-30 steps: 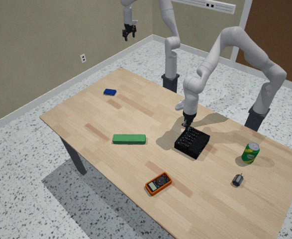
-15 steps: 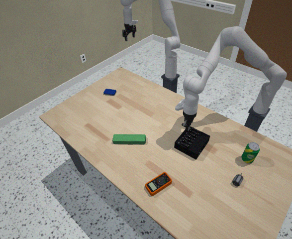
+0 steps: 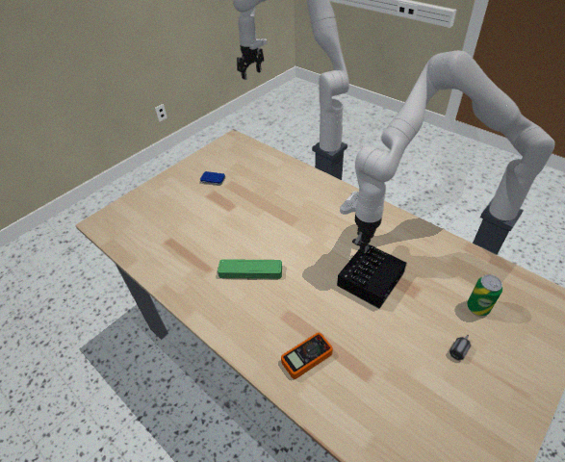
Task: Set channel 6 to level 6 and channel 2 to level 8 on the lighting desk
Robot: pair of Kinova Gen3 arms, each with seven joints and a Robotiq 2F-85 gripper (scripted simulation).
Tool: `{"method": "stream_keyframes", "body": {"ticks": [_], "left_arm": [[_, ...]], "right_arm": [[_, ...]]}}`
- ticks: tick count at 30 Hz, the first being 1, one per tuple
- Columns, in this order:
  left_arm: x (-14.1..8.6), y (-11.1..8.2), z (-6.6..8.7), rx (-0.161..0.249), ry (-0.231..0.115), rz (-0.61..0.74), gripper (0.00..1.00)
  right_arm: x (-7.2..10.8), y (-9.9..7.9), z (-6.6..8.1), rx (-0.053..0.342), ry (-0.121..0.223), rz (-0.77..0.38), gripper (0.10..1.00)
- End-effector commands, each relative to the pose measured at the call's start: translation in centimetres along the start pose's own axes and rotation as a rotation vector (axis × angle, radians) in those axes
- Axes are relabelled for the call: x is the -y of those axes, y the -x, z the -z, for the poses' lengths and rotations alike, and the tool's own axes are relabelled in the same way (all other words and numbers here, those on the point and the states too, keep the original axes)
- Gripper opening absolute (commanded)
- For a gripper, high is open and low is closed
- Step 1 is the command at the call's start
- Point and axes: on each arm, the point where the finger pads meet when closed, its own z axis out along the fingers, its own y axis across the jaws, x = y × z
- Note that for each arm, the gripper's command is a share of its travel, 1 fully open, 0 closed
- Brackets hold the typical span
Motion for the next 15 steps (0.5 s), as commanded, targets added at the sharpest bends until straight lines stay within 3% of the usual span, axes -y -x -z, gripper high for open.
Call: {"method": "stream_keyframes", "body": {"ticks": [1, 15], "left_arm": [[0.05, 0.0, 0.12, -0.001, -0.002, 0.0, 0.099], [0.05, 0.6, 0.11, -0.001, -0.002, 0.0, 0.099]], "right_arm": [[-0.01, 0.04, 0.07, 0.002, 0.0, 0.0, 1.0], [-0.01, 0.04, 0.07, 0.002, 0.0, 0.0, 1.0]]}}
